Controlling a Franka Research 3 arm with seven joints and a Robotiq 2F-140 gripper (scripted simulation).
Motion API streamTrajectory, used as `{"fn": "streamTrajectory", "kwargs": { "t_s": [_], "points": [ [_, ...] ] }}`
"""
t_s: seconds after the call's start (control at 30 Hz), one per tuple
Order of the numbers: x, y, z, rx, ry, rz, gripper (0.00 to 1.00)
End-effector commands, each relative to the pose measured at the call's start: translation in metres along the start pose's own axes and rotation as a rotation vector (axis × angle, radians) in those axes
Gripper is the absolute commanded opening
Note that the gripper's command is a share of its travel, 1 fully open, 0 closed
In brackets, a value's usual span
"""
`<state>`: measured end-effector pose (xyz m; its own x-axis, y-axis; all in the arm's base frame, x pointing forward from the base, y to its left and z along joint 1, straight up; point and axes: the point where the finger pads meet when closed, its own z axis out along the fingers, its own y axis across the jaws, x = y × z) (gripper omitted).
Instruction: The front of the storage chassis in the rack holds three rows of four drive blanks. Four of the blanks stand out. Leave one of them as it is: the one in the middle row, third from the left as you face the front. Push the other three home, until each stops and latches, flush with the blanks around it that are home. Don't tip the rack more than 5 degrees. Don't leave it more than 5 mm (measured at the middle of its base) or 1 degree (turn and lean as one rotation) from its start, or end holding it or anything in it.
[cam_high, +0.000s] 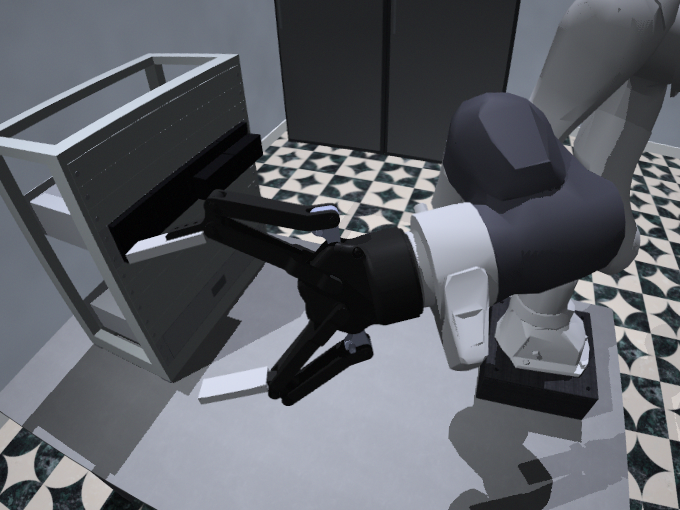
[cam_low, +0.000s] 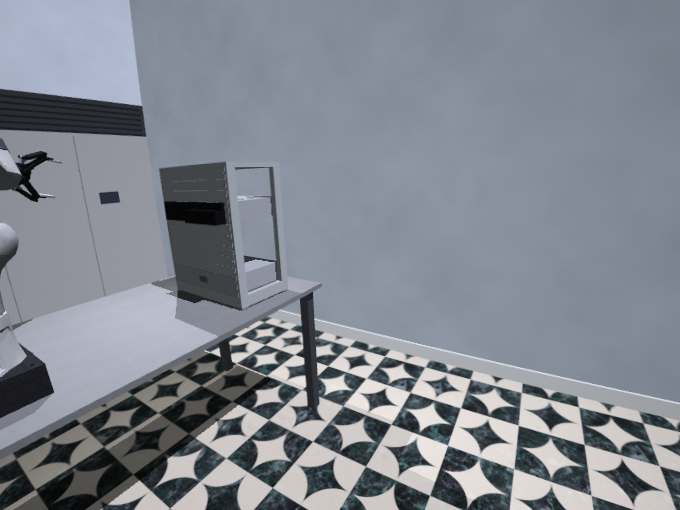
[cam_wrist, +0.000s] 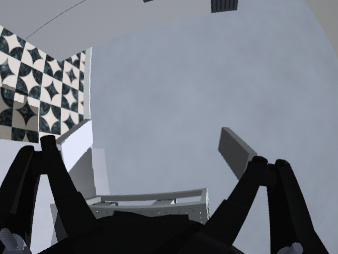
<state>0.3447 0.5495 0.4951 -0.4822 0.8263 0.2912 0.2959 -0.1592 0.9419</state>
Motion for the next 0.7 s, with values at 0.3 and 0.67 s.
{"fn": "streamTrajectory", "kwargs": {
  "t_s": [0.3, 0.67],
  "points": [
    [-0.116, -0.003, 0.037, -0.187, -0.070, 0.072, 1.00],
    [-0.219, -0.012, 0.047, -0.249, -0.156, -0.004, 1.00]
  ]
}}
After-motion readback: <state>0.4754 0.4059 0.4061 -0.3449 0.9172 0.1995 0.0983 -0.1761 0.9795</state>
